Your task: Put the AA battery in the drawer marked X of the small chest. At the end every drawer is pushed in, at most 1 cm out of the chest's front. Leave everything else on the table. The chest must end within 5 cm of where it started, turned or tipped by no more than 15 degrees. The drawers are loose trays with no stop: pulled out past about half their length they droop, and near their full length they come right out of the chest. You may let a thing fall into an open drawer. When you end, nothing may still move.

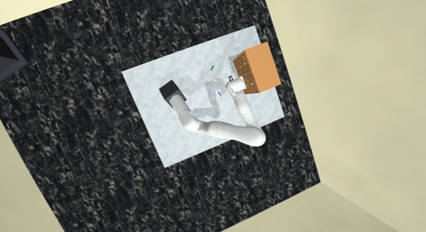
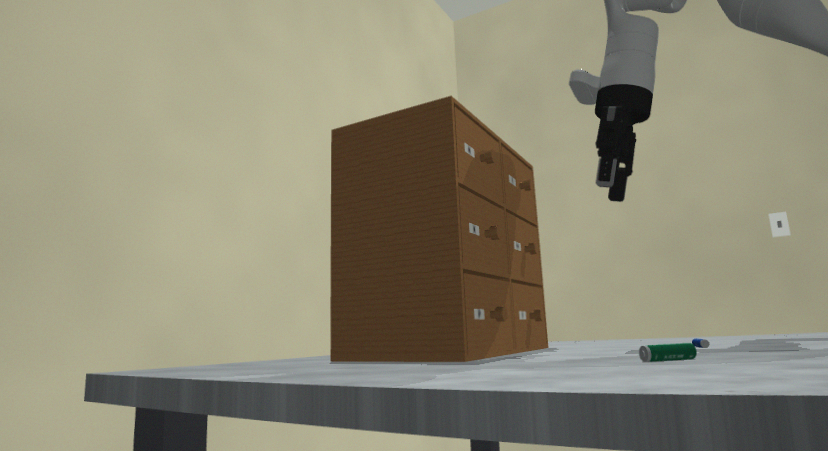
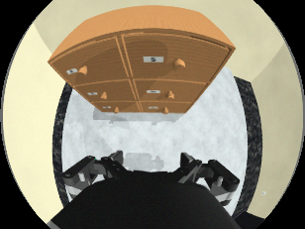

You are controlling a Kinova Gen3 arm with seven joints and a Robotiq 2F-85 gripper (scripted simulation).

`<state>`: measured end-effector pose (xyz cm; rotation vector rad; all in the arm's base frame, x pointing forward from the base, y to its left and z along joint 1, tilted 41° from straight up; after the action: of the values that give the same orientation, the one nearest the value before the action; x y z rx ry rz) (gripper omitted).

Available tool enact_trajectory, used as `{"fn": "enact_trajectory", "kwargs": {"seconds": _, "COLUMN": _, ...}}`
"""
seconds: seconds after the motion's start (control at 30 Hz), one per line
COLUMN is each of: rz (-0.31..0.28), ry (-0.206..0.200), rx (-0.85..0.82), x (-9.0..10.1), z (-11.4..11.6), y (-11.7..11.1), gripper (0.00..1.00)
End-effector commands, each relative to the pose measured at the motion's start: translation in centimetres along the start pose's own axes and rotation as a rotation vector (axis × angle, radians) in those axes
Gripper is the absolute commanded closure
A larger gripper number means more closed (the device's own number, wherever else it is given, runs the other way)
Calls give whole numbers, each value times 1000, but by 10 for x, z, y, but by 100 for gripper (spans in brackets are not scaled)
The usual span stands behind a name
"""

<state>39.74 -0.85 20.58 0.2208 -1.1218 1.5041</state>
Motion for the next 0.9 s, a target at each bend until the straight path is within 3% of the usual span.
{"fn": "enact_trajectory", "kwargs": {"seconds": 0.0, "rz": 18, "ry": -3, "rx": 8, "x": -2, "z": 1, "y": 4, "gripper": 0}}
{"fn": "enact_trajectory", "kwargs": {"seconds": 0.87, "rz": 252, "ry": -66, "rx": 9, "x": -33, "z": 4, "y": 15, "gripper": 0}}
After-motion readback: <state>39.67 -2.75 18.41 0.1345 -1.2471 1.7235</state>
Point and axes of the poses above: the point where the finger pads meet when closed, its own x axis back along the fingers, its own z axis across the jaws, y = z × x, the point moved 10 cm from there along x, back along the fingers, and after that the axes turned 15 degrees about -x, right-handed, at the moved point
